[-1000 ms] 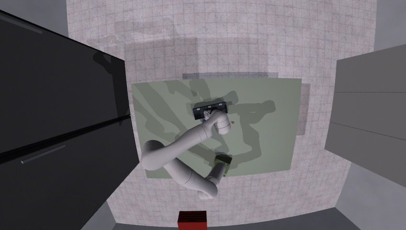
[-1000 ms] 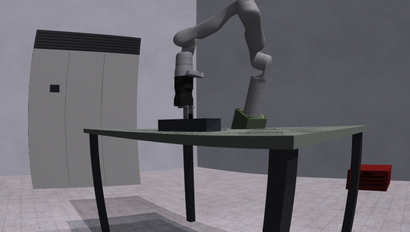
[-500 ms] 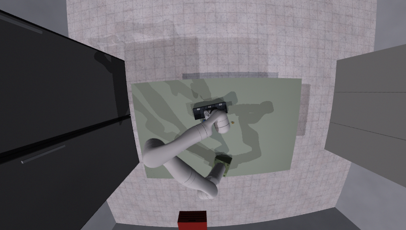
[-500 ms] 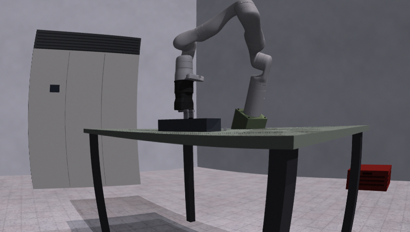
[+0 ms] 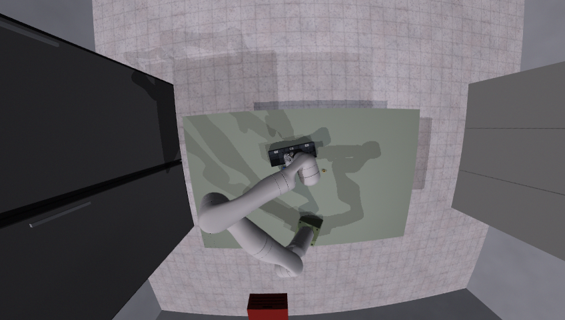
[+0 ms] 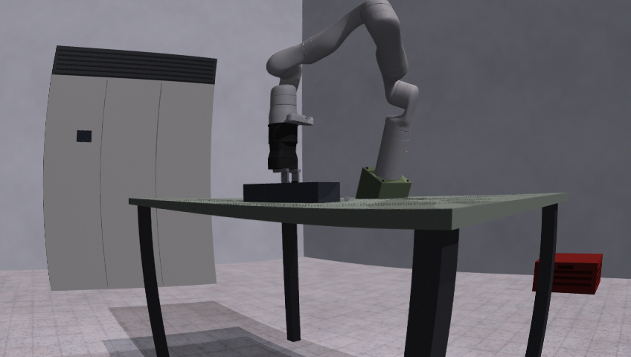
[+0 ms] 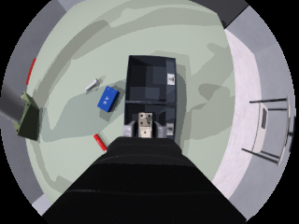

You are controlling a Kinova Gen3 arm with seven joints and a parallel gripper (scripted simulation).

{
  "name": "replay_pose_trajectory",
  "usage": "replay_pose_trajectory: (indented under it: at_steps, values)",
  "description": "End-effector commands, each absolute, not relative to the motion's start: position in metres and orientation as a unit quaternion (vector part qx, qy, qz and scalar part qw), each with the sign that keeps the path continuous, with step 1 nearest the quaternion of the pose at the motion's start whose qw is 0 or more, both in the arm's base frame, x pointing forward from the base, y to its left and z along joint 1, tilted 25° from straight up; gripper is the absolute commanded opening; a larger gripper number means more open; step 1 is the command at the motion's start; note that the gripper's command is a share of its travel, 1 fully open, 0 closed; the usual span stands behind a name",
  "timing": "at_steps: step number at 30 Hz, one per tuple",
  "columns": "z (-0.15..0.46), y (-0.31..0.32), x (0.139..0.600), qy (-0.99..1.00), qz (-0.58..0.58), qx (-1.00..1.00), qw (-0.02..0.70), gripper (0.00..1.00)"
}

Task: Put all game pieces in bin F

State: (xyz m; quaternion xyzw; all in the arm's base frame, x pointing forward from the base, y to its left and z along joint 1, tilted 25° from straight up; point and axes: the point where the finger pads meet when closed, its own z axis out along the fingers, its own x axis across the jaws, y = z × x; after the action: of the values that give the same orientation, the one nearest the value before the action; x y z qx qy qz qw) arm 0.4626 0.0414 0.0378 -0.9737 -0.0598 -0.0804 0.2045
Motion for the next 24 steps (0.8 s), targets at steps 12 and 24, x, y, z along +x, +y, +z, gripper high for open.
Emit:
replay_pose_trajectory:
  at_steps: [12,24]
  values:
    - [0.043,0.039,0.462,-0.060,-0.081,-0.974,0.204,0.65]
    - [0.055,0.033,0.461,-0.060,-0.081,-0.974,0.204,0.65]
